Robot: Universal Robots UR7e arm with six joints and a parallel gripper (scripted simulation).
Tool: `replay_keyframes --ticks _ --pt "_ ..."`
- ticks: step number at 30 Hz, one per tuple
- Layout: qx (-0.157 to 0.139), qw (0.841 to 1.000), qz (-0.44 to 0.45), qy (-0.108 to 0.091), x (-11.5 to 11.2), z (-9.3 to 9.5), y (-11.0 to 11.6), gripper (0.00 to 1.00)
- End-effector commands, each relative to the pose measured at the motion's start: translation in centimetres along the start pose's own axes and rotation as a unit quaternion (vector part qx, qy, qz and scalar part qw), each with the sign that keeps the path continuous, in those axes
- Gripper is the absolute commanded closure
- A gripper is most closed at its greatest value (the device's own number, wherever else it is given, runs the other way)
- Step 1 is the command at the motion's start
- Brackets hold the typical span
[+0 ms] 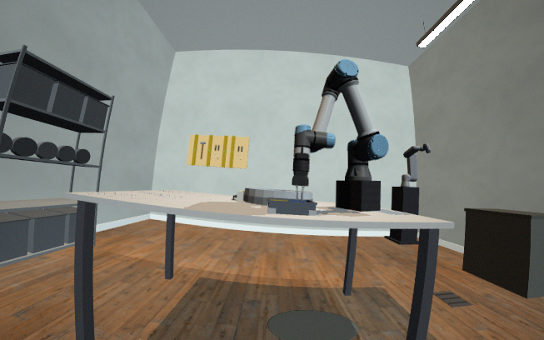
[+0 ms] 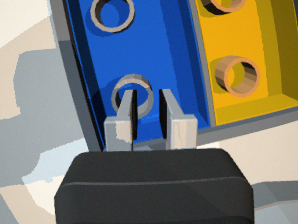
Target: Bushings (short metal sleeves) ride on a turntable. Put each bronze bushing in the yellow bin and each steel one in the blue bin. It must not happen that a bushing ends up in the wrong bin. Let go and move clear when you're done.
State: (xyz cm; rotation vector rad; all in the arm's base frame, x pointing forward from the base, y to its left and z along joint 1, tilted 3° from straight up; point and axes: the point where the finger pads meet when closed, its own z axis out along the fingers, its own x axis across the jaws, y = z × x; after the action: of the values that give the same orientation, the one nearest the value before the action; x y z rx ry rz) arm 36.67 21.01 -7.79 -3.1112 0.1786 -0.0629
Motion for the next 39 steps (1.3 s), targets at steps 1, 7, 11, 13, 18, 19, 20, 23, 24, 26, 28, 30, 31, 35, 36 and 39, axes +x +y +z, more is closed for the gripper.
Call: replay_keyframes --ticks 1,7,11,13,18,19,20,23,24,26,28,30,31,35,36,39 --pt "0.0 1.0 0.0 0.0 0.0 -4.1 0.0 0.58" --pt "0.0 1.0 0.0 0.0 0.0 -7.1 0.0 0.58" --pt "0.0 1.0 0.0 0.0 0.0 -8.0 0.0 0.58" --pt "0.0 1.0 0.0 0.0 0.0 -9.0 0.0 0.58" --pt "0.0 1.0 0.0 0.0 0.0 -9.0 0.0 0.58" --pt "0.0 1.0 0.0 0.0 0.0 -9.0 0.0 0.58" --pt "0.0 1.0 0.0 0.0 0.0 -9.0 0.0 0.58" --pt "0.0 1.0 0.0 0.001 0.1 -8.8 0.0 0.58" --pt "0.0 1.0 0.0 0.001 0.1 -8.8 0.0 0.58" --pt "0.0 1.0 0.0 0.001 0.1 -8.8 0.0 0.58" --pt "0.0 1.0 0.0 0.001 0.1 -8.8 0.0 0.58" --pt "0.0 1.0 0.0 0.001 0.1 -8.8 0.0 0.58" --pt "0.0 1.0 0.0 0.001 0.1 -8.8 0.0 0.58" --pt "0.0 1.0 0.0 0.001 0.1 -8.8 0.0 0.58" --pt "0.0 1.0 0.0 0.001 0.1 -8.8 0.0 0.58" --pt "0.0 1.0 0.0 0.001 0.1 -8.8 0.0 0.58"
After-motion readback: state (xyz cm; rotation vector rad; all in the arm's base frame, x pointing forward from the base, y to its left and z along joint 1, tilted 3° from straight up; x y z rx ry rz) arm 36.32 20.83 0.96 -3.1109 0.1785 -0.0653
